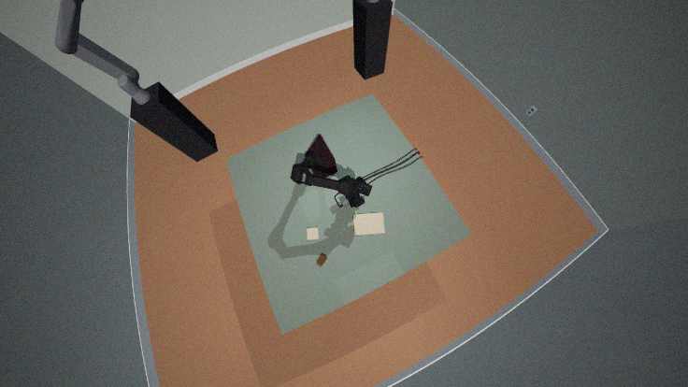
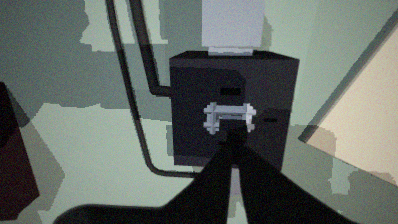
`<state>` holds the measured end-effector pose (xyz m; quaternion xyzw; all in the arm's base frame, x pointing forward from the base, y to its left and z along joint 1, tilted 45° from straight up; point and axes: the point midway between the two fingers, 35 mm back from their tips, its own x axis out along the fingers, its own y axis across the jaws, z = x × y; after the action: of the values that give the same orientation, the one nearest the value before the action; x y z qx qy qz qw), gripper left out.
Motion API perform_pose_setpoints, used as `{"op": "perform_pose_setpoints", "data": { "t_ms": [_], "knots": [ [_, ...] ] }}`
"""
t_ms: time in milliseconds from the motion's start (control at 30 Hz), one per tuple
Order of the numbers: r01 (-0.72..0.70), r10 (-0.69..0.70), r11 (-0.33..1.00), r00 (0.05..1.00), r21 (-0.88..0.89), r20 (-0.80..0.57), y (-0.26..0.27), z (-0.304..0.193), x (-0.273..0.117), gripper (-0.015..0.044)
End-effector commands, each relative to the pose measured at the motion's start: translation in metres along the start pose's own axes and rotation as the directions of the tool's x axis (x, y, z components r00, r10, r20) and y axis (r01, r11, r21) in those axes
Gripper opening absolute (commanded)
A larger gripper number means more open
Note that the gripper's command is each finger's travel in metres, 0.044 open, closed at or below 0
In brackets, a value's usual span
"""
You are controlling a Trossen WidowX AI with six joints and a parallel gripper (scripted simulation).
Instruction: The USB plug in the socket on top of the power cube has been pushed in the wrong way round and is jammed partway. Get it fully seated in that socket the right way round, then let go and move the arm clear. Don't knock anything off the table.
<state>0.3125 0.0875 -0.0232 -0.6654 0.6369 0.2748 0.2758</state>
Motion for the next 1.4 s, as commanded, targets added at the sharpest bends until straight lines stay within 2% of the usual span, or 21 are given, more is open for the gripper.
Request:
{"op": "perform_pose_setpoints", "data": {
  "t_ms": [0, 1367],
  "knots": [
    [0.001, -0.001, 1.000, 1.000, 0.001, 0.000, 0.000, 0.000, 0.000, 0.0000],
    [0.000, 0.000, 1.000, 1.000, 0.000, 0.001, 0.000, 0.000, -0.025, 0.0000]
  ]
}}
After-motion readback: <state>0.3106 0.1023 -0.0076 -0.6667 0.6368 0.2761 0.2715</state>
